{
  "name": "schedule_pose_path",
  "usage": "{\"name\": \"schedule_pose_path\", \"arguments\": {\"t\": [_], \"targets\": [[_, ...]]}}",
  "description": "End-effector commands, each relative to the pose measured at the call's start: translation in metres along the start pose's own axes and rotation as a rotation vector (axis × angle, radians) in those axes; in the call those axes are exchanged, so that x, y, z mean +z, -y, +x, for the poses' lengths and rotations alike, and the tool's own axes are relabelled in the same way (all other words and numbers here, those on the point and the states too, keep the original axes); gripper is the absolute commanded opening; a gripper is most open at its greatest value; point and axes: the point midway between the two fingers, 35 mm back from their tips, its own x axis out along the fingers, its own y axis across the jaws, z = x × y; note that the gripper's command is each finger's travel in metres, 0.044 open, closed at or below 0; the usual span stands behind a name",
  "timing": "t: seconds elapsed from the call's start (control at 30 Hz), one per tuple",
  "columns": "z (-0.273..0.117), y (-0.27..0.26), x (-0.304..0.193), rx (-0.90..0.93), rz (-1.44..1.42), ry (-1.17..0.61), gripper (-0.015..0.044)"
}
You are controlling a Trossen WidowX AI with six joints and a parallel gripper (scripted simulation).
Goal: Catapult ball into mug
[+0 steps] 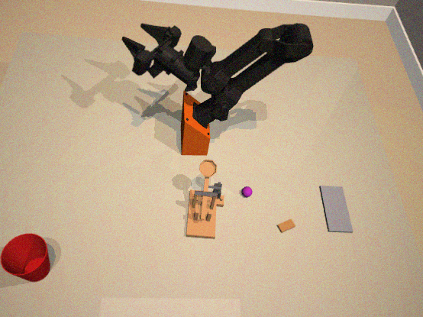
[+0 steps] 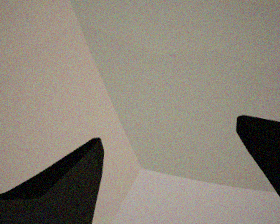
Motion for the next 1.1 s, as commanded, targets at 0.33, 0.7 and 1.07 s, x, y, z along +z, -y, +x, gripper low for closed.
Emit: {"name": "schedule_pose_path", "arguments": {"t": [0.33,0.7,1.07], "targets": [[0.003,0.037,0.006,-0.145,-0.293,0.041,0.044],[0.0,0.078,0.014,-0.323,-0.63,0.054,0.044],[-0.011,0.116,0.025,-0.51,-0.961,0.029,0.044]]}}
